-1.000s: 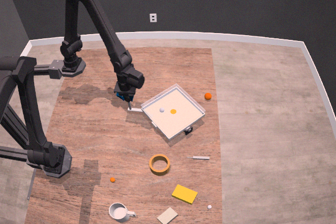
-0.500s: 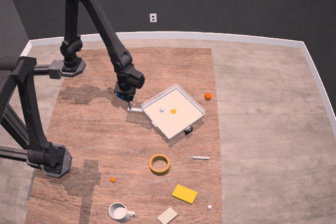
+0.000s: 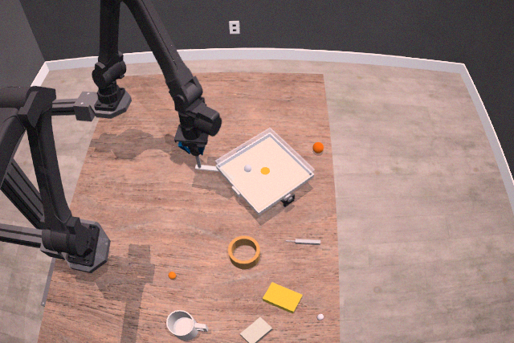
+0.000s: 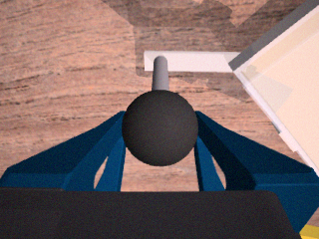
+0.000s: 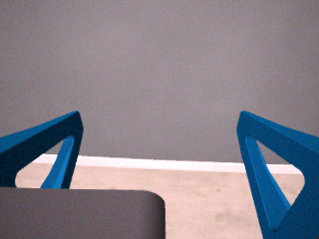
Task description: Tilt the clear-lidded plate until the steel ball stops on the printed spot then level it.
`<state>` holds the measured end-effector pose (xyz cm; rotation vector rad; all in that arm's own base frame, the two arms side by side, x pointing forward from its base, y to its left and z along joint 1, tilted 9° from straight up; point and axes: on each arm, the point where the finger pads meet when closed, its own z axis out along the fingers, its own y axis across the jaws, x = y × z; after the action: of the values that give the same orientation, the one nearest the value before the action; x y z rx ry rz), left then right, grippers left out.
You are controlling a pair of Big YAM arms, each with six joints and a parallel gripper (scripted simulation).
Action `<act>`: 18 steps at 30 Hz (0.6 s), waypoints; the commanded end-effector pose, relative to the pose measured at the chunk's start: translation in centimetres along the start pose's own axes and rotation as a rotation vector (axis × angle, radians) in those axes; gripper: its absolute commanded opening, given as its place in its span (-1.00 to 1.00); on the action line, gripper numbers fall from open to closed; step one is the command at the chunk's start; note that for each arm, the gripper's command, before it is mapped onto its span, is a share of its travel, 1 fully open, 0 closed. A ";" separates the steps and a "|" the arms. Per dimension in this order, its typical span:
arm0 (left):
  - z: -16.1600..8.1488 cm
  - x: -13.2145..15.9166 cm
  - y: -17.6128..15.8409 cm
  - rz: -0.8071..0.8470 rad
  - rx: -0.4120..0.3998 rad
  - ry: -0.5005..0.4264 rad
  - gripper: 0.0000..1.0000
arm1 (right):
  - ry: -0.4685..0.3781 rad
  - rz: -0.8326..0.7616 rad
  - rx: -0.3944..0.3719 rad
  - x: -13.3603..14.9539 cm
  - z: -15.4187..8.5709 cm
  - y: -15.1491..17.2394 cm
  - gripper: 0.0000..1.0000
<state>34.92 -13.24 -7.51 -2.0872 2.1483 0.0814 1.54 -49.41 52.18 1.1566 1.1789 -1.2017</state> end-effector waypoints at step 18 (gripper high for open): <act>-2.2 1.4 -2.0 0.008 0.054 0.020 -1.00 | -0.091 -0.011 0.005 -4.8 -0.4 -0.4 1.00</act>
<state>34.92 -13.25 -7.49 -2.0873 2.1485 0.0824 1.54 -49.41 52.18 1.1566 1.1789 -1.2017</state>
